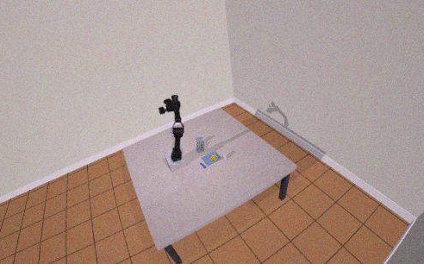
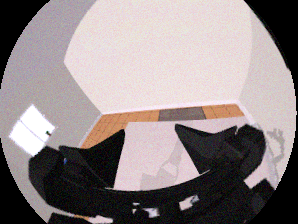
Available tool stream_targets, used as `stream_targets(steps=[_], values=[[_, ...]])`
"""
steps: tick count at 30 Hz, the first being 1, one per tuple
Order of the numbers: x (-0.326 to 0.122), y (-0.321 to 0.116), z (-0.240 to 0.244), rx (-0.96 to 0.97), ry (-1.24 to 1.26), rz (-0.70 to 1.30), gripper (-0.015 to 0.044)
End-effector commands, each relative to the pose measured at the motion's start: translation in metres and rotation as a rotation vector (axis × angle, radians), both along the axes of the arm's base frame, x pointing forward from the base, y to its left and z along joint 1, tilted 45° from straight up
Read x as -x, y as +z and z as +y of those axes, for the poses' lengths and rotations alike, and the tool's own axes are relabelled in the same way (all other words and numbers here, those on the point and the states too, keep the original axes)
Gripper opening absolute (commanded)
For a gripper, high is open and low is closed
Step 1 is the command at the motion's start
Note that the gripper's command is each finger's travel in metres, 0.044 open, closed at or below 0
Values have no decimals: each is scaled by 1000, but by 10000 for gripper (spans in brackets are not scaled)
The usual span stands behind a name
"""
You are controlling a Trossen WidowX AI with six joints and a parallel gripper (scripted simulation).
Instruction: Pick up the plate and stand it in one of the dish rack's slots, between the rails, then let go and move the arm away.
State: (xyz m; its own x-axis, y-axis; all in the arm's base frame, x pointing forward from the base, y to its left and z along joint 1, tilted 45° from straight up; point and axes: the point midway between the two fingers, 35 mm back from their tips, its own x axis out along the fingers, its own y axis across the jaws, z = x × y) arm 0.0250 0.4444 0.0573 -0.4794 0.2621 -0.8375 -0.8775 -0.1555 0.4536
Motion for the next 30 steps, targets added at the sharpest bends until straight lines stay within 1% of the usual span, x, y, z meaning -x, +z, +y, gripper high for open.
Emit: stream_targets(steps=[1,9,18,30], values=[[-42,-4,-15,49,-112,-77,400],[-122,-12,-54,152,-326,-219,400],[-199,-16,-117,288,-562,-368,400],[-261,-15,-207,462,-849,-468,400]])
